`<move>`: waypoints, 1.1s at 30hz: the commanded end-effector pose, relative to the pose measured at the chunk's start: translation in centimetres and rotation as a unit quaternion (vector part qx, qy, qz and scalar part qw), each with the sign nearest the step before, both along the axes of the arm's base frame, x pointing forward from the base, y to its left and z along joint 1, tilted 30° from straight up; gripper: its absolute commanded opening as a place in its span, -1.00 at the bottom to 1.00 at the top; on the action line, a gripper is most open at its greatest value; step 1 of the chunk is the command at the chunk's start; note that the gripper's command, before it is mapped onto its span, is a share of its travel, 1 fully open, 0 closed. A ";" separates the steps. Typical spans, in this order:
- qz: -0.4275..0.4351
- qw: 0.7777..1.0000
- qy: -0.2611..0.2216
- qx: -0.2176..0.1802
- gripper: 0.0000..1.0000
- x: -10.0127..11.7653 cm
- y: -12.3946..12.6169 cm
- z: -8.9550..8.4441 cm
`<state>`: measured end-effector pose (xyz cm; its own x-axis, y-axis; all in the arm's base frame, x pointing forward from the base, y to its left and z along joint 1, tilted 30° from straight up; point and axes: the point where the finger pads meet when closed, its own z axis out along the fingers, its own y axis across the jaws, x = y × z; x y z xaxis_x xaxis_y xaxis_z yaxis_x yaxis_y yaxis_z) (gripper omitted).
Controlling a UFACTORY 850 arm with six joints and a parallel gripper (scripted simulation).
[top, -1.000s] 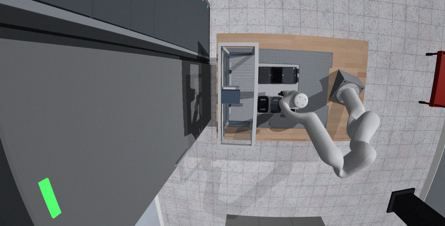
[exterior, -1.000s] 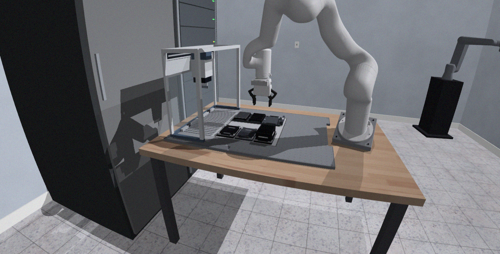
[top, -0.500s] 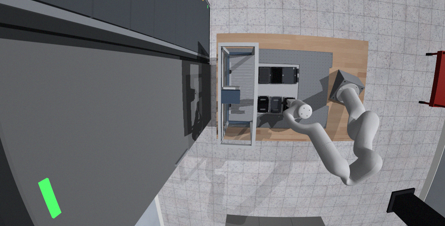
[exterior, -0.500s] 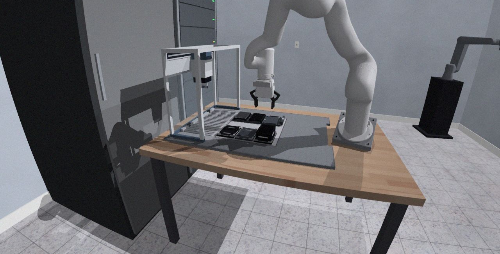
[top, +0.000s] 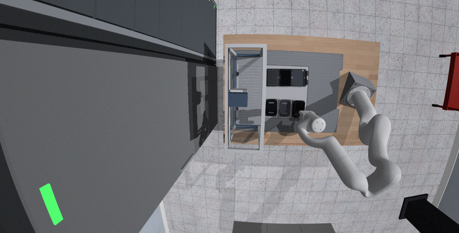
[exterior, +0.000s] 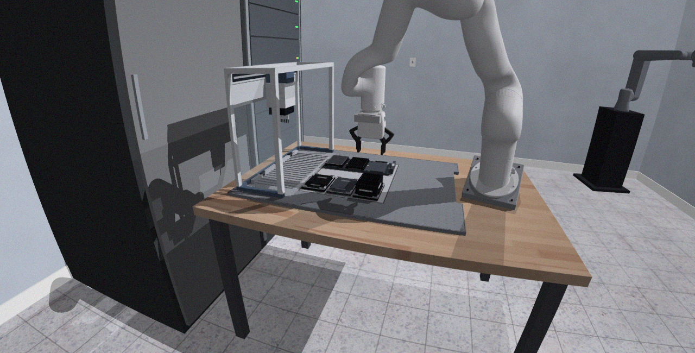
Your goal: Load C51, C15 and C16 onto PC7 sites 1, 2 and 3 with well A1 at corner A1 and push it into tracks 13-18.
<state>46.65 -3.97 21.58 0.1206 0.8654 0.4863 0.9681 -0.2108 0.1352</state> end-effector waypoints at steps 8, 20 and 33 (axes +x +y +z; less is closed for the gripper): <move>-0.001 1.000 0.000 -0.001 1.00 -0.1 0.4 0.4; -0.001 1.000 0.000 -0.001 1.00 0.0 0.8 -0.3; -0.001 1.000 0.000 -0.001 1.00 0.4 1.7 -1.9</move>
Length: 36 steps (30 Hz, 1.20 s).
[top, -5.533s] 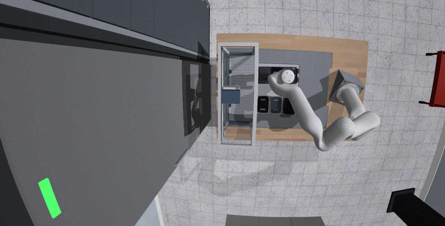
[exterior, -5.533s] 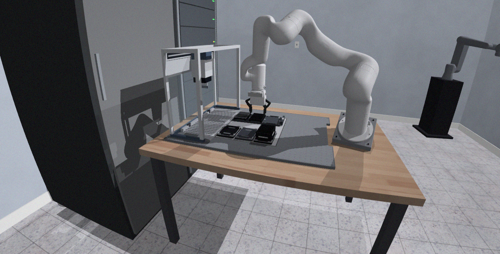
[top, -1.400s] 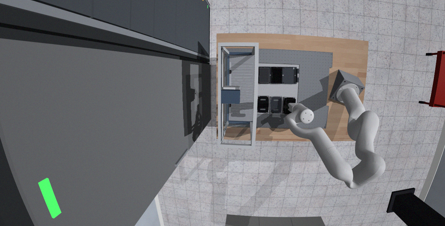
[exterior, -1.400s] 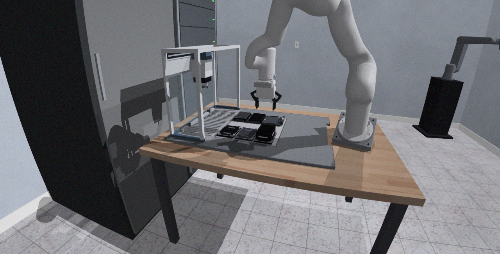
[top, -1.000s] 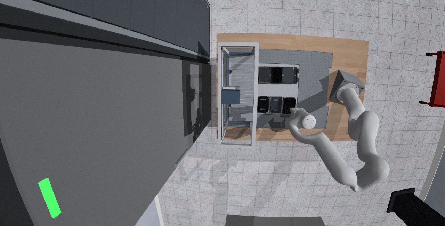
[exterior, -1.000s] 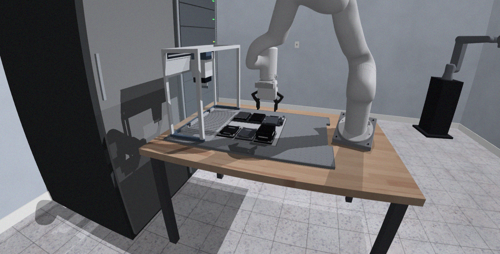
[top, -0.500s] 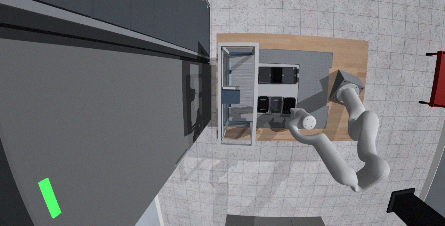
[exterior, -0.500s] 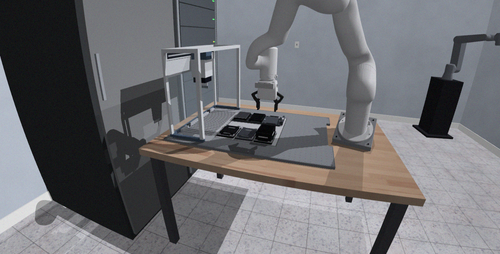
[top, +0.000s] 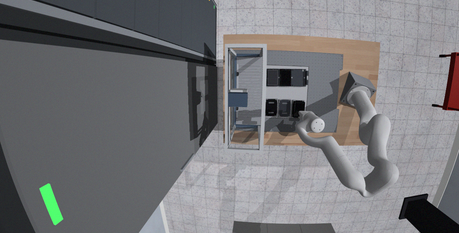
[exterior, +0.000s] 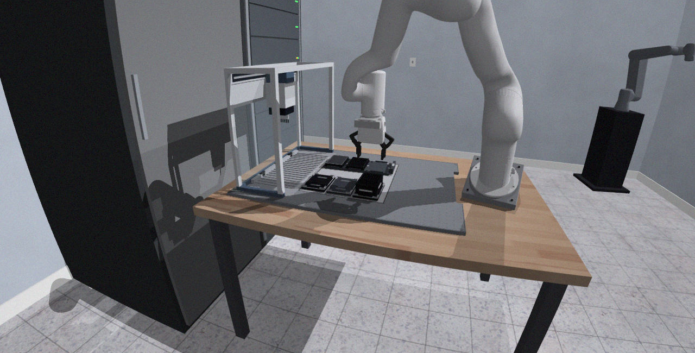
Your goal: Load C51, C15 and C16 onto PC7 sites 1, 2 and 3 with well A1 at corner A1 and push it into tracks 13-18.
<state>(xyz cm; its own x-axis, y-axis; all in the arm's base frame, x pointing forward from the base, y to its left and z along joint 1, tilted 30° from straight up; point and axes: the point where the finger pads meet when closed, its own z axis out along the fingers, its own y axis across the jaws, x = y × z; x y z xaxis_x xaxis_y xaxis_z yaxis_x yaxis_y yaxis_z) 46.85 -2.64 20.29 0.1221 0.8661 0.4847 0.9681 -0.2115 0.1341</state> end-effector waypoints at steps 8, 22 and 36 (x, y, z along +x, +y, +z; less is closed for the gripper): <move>0.000 1.000 -0.001 0.000 1.00 0.5 0.9 -1.8; 0.000 1.000 -0.001 0.000 1.00 1.0 1.8 -3.5; 0.000 1.000 -0.001 0.000 1.00 1.4 2.7 -5.1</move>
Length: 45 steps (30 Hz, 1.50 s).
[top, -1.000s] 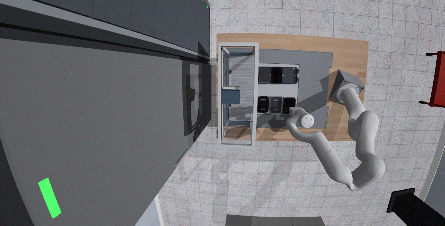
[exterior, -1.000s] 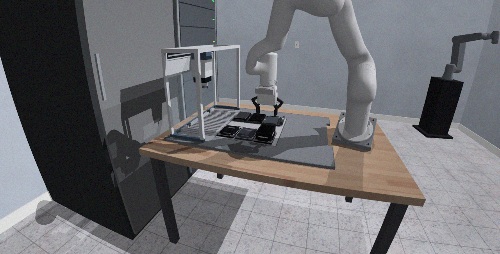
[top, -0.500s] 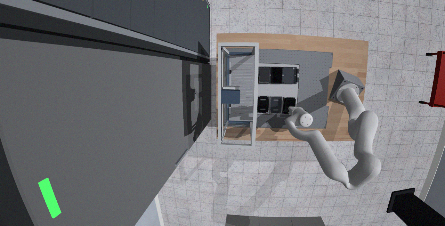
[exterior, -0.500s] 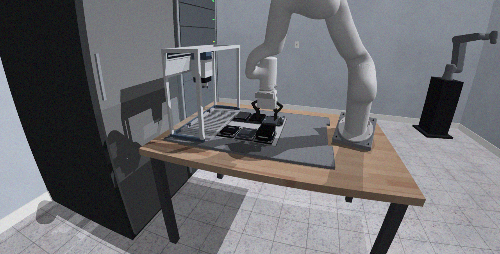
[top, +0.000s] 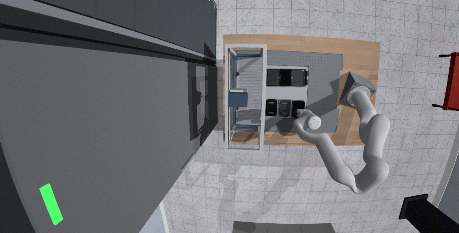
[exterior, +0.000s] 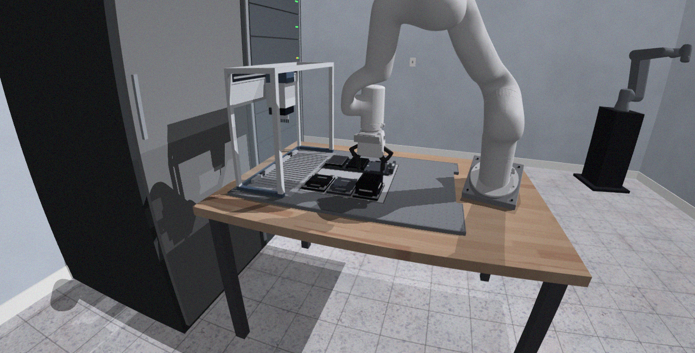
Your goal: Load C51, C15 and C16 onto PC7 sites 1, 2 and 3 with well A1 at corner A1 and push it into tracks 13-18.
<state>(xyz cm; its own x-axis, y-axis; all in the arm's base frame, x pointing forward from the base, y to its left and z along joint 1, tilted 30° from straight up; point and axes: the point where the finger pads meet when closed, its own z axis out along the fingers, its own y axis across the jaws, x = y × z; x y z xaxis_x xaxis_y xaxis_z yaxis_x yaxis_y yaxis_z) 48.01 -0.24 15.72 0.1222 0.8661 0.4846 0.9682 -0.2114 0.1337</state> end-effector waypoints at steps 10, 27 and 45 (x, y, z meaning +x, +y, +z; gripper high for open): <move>0.000 1.000 -0.001 0.000 1.00 0.2 0.3 -0.5; 0.000 1.000 -0.001 0.000 1.00 0.3 0.5 -1.0; 0.000 1.000 -0.001 0.000 1.00 0.6 1.0 -2.0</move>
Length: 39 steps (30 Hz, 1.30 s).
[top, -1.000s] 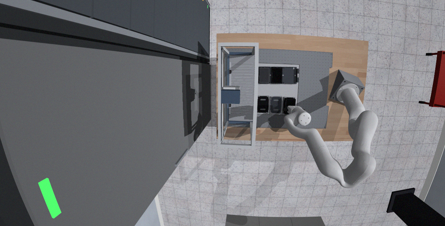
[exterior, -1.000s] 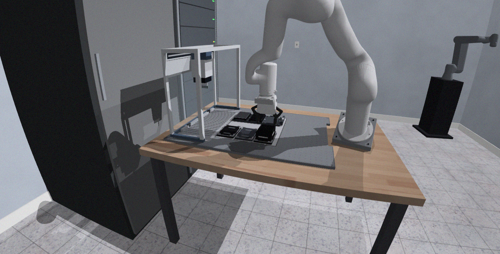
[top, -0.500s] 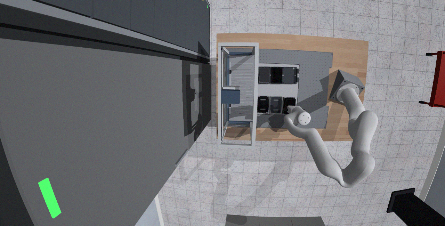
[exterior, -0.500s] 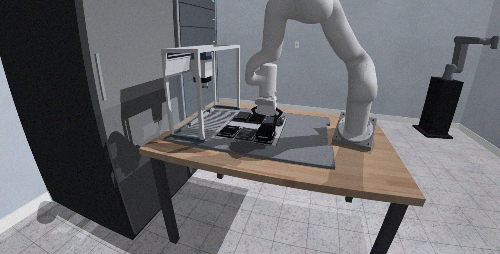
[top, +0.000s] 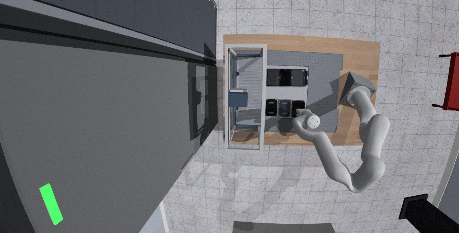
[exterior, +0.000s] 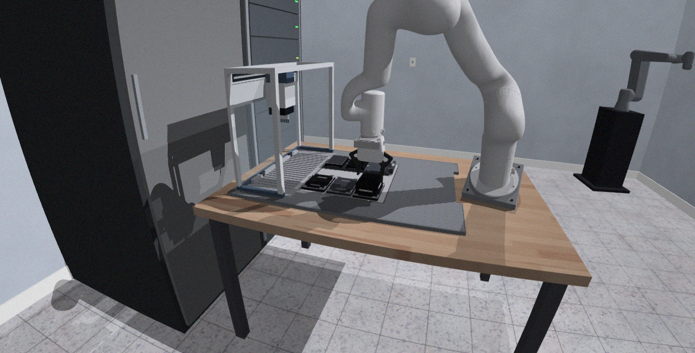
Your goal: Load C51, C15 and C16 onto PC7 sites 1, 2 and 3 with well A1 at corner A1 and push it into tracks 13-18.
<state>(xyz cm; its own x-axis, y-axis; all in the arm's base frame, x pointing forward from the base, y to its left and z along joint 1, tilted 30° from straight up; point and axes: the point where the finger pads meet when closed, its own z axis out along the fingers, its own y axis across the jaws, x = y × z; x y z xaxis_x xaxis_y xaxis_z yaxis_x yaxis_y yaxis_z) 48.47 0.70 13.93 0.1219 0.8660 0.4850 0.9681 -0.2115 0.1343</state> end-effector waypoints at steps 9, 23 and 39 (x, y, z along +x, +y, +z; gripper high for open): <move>0.000 1.000 -0.001 0.000 1.00 0.2 0.4 -0.7; 0.000 1.000 -0.001 0.000 1.00 0.4 0.7 -1.4; 0.000 1.000 -0.001 0.000 1.00 0.6 1.1 -2.2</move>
<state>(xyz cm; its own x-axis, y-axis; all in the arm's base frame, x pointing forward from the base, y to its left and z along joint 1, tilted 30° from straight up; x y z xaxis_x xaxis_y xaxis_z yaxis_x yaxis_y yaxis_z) 48.98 1.73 11.97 0.1219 0.8660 0.4850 0.9681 -0.2115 0.1344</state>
